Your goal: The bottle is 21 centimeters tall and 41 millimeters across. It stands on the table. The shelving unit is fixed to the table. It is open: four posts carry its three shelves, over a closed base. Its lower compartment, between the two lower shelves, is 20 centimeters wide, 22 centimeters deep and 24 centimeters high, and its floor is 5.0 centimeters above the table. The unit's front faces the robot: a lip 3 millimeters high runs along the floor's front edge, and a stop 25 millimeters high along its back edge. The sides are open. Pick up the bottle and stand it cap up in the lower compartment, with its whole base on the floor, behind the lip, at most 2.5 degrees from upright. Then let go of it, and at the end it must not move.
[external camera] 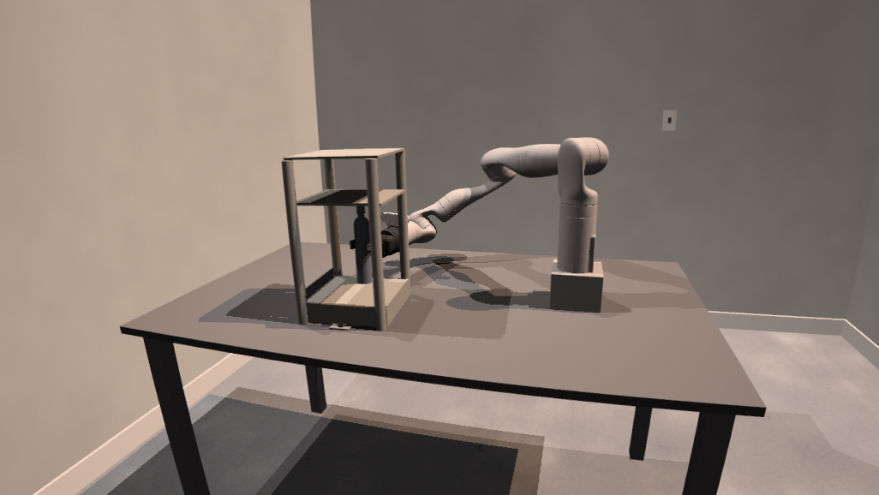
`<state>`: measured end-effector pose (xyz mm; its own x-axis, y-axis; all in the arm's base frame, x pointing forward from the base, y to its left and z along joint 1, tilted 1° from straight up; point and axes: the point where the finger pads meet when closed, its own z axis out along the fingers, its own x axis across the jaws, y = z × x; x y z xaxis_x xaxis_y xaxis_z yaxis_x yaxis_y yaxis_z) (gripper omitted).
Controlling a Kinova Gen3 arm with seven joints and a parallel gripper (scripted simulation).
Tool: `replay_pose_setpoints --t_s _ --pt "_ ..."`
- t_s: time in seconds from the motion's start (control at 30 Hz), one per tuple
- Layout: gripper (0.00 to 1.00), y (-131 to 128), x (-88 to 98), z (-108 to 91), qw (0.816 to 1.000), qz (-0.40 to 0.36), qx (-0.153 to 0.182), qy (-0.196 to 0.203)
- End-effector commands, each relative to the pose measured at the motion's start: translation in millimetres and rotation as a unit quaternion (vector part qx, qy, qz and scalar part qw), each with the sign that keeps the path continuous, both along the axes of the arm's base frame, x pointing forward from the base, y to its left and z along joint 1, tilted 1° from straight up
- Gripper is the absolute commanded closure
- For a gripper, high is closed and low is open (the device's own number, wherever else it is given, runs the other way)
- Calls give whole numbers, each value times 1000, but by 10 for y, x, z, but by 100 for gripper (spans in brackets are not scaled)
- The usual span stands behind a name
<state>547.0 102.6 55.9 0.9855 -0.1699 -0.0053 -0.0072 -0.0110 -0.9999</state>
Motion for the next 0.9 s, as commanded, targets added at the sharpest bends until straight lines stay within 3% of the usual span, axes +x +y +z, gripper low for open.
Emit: replay_pose_setpoints --t_s 0.0,0.63,0.67,0.73,0.77,0.83,0.87 --pt "100 -1 2 9 1000 0 0 -1" --pt "100 -1 2 9 1000 0 0 -1" --pt "80 -1 2 9 1000 0 0 -1" --pt "80 -1 2 9 1000 0 0 -1" --pt "60 -1 2 9 1000 0 0 -1" --pt "60 -1 2 9 1000 0 0 -1" --pt "40 -1 2 9 1000 0 0 -1"
